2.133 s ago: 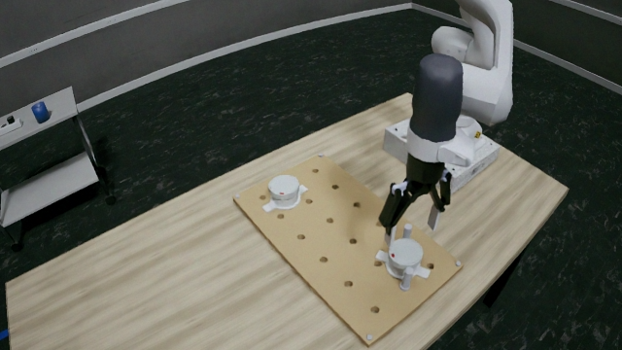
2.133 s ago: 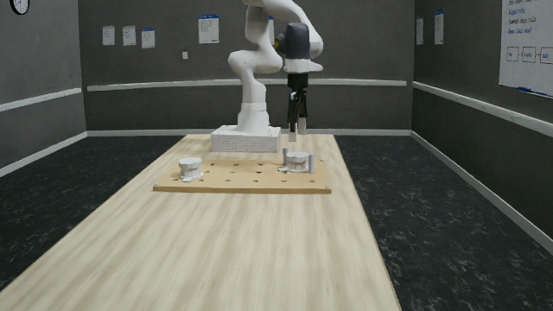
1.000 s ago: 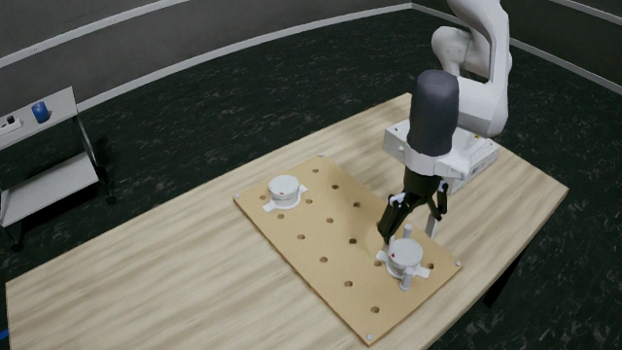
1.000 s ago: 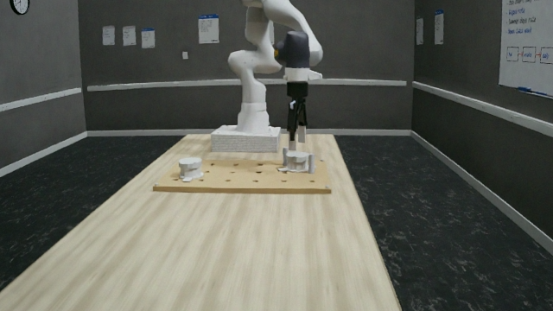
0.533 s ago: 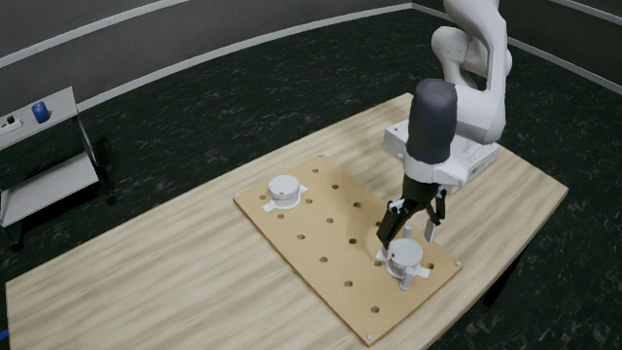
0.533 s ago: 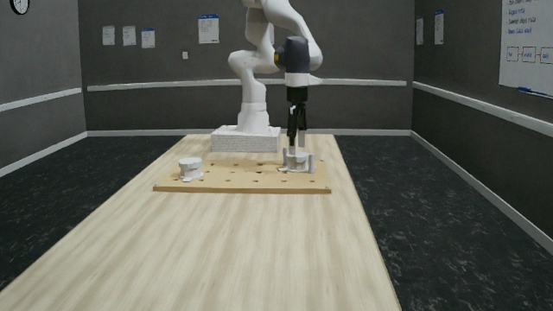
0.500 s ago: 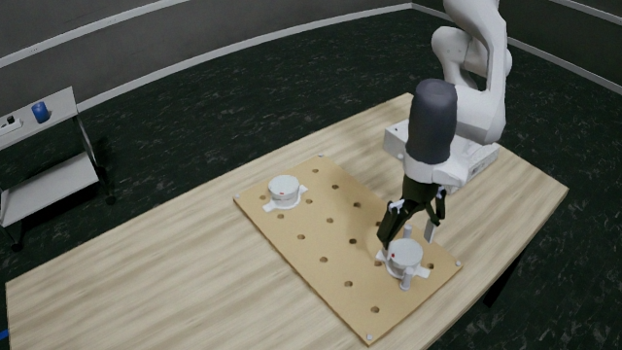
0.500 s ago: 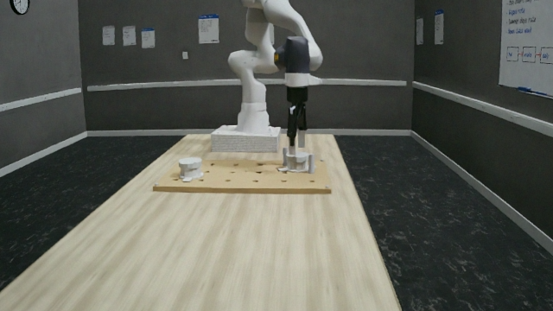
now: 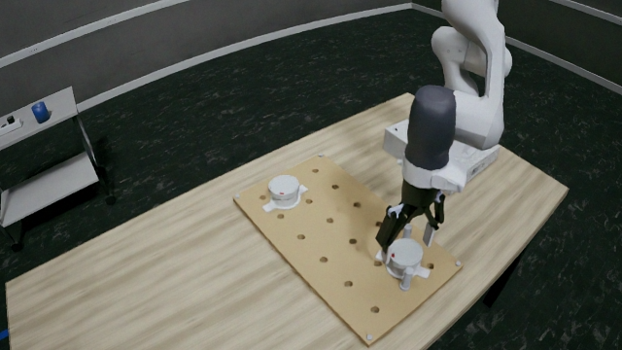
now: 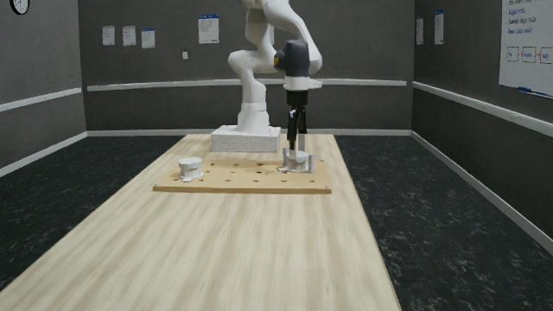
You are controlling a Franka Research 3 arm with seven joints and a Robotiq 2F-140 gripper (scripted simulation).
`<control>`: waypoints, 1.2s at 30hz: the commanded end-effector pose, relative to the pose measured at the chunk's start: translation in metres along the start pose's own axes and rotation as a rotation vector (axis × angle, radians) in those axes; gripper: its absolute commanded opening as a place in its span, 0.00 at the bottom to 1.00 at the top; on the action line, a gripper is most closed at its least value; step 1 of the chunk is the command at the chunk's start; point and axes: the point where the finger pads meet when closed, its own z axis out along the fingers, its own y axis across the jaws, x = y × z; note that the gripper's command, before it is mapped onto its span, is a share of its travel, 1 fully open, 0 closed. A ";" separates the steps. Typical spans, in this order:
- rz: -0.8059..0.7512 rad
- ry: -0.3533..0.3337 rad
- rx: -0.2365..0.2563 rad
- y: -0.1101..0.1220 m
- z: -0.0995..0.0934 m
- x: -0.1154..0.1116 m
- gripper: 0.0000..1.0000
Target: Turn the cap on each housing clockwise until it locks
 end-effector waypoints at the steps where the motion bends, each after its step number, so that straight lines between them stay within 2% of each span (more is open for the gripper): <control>1: 0.005 0.002 -0.005 0.001 0.002 0.001 0.78; 36: 0.005 0.002 -0.005 0.001 0.006 0.001 0.78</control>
